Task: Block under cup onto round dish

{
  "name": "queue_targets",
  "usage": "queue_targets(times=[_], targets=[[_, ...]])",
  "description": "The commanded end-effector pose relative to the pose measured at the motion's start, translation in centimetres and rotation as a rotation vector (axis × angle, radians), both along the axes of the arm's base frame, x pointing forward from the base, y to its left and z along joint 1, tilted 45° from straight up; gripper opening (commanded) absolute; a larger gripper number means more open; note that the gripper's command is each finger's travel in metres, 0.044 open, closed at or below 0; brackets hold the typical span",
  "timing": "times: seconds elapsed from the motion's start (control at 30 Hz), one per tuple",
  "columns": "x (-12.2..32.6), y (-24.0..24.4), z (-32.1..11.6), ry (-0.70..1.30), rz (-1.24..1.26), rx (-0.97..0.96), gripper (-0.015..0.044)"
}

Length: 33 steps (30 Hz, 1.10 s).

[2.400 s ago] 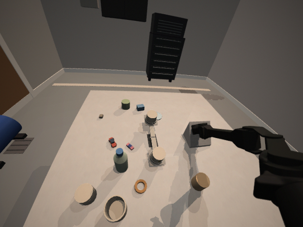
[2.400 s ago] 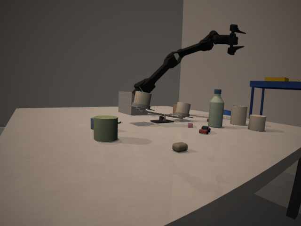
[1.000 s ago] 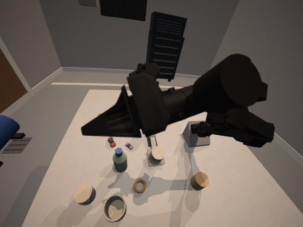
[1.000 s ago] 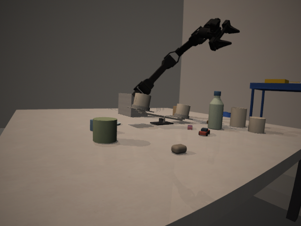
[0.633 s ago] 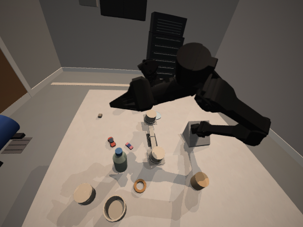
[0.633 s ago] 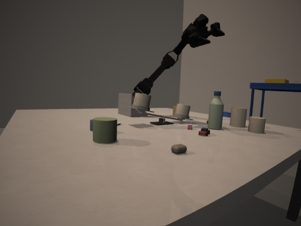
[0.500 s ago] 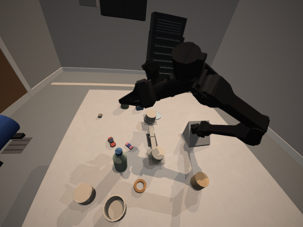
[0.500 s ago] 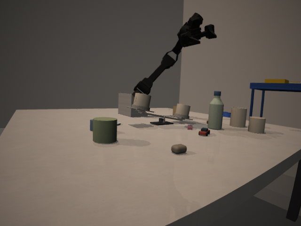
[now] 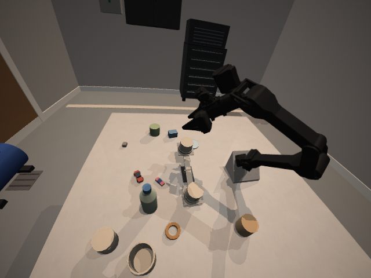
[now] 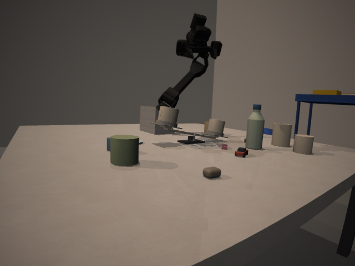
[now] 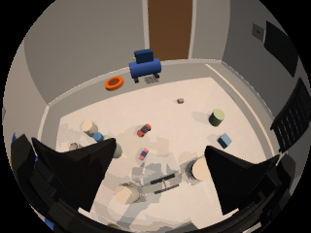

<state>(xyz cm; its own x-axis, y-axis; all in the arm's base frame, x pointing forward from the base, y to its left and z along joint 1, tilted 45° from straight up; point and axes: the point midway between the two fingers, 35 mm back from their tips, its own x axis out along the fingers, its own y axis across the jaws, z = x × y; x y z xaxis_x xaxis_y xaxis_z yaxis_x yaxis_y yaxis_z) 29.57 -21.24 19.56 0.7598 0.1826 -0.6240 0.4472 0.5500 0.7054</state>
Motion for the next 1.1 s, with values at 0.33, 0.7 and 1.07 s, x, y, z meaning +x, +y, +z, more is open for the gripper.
queue_targets(times=[0.33, 0.7, 1.07], targets=[[-12.3, 5.8, -7.5, -0.110, 0.333, -0.069, 0.0440], [-13.9, 7.5, -7.8, -0.190, 0.368, -0.091, 0.0440], [-12.3, 8.5, -7.8, -0.139, 0.419, -0.013, 0.0440]])
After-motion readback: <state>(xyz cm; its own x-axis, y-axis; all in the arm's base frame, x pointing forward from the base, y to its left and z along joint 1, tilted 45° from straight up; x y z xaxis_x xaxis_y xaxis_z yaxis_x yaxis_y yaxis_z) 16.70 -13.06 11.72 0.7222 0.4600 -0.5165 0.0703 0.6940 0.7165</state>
